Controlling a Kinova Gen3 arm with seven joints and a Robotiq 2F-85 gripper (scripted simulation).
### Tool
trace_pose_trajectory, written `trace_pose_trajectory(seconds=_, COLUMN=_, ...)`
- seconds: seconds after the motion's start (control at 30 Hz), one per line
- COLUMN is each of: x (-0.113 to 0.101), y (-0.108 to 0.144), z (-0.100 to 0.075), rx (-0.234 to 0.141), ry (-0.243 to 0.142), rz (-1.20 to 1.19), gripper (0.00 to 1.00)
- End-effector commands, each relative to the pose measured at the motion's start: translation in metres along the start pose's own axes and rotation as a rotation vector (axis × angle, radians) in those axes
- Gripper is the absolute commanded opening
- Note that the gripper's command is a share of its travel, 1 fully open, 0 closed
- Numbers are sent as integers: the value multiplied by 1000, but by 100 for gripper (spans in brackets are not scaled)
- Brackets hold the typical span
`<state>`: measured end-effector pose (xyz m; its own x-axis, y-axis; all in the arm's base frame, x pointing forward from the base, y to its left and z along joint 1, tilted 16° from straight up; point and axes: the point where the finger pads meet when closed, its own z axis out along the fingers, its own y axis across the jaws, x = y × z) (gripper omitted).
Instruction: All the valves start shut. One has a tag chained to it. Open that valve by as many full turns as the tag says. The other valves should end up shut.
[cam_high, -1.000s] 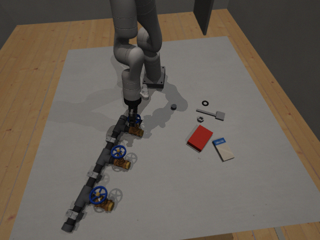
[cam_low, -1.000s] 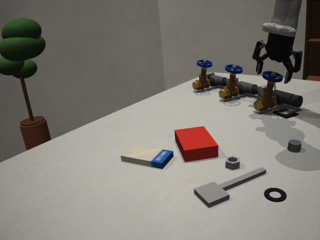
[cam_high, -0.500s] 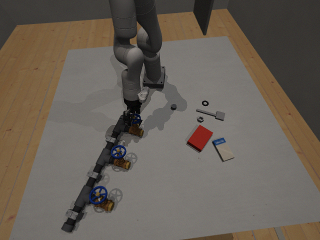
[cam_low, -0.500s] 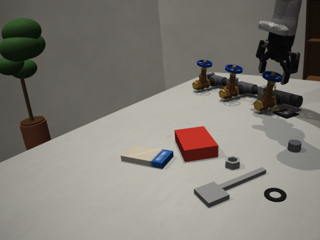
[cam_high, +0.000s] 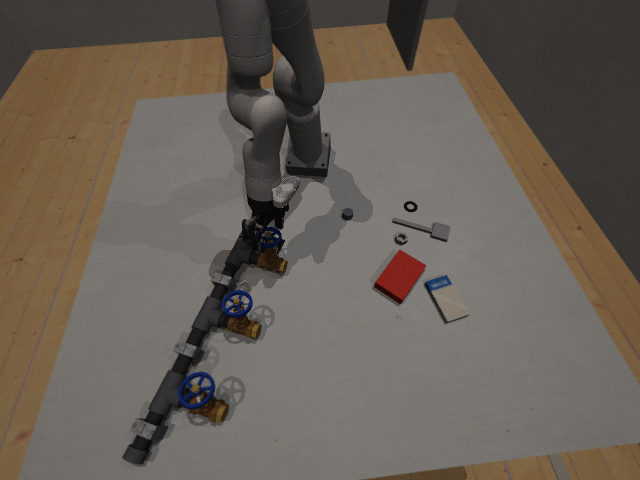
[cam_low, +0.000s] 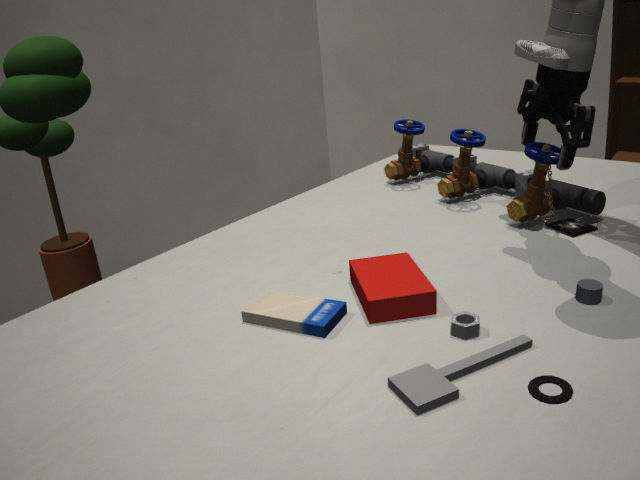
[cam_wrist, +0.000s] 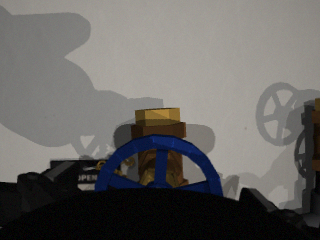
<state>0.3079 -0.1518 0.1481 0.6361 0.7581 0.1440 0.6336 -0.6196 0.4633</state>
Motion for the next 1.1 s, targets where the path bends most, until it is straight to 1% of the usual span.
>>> trace_pose_trajectory(seconds=0.0, x=0, y=0, z=0, rx=-5, ry=11, rz=30, gripper=100)
trace_pose_trajectory(seconds=0.57, x=0, y=0, z=0, rx=-5, ry=11, rz=62, gripper=100)
trace_pose_trajectory(seconds=0.6, x=0, y=0, z=0, rx=-5, ry=11, rz=62, gripper=71)
trace_pose_trajectory(seconds=1.07, x=0, y=0, z=0, rx=-5, ry=11, rz=62, gripper=71)
